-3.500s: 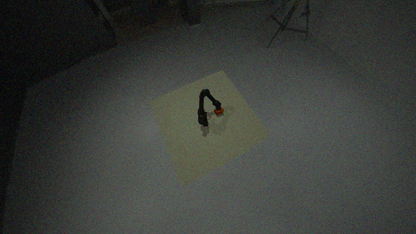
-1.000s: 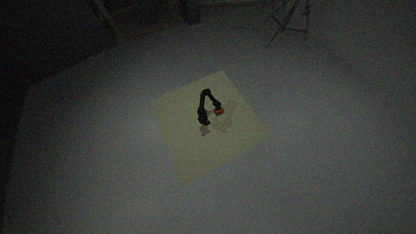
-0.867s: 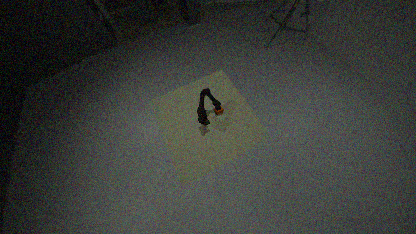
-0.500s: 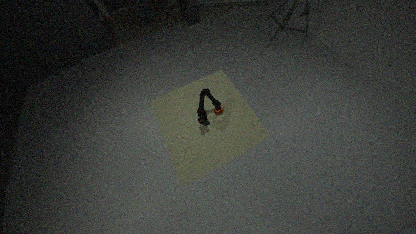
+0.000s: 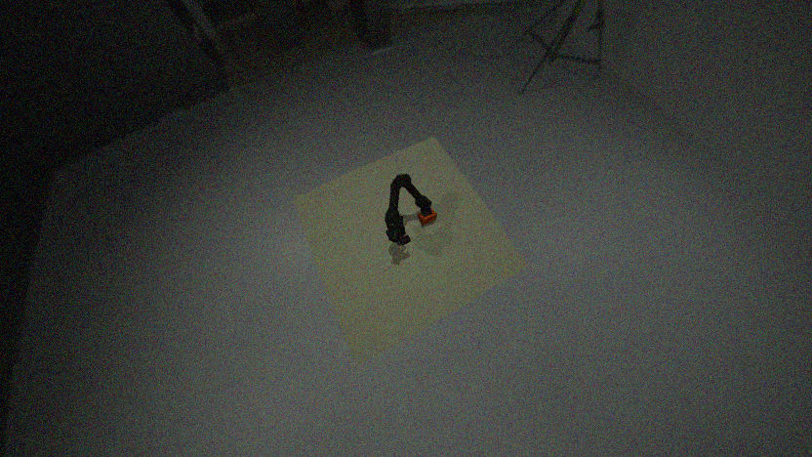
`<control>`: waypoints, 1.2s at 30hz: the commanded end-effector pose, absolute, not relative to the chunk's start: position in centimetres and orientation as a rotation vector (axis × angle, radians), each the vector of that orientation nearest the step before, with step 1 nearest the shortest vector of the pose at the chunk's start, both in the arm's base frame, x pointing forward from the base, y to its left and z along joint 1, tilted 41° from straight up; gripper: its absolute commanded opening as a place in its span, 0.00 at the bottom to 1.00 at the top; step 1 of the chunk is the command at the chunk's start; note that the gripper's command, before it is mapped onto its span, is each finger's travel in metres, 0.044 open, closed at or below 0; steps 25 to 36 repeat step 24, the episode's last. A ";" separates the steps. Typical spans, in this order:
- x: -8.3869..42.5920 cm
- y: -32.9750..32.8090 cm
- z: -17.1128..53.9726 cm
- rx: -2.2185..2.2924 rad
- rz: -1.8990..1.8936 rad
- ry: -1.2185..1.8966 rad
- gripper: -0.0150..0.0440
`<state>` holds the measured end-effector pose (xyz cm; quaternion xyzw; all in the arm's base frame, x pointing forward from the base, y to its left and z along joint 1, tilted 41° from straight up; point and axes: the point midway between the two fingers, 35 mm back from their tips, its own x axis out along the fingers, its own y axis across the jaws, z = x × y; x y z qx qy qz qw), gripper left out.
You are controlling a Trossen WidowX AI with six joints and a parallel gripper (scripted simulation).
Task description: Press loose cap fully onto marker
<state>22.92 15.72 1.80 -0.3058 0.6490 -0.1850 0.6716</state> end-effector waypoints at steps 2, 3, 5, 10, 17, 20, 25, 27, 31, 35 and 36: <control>22.4 19.4 5.8 -0.676 -0.403 1.451 0.25; 22.2 19.8 6.4 -0.676 -0.403 1.451 0.25; 22.2 19.9 6.5 -0.676 -0.403 1.451 0.25; 22.2 19.9 6.5 -0.676 -0.403 1.451 0.43; 22.2 19.9 6.5 -0.676 -0.403 1.451 0.74; 22.2 19.9 6.5 -0.676 -0.403 1.451 0.88; 22.2 19.9 6.5 -0.676 -0.403 1.451 1.00; 22.2 19.9 6.5 -0.676 -0.403 1.451 1.00; 22.2 19.9 6.5 -0.676 -0.403 1.451 1.00; 22.2 19.9 6.5 -0.676 -0.403 1.451 1.00; 22.2 19.9 6.5 -0.676 -0.403 1.451 1.00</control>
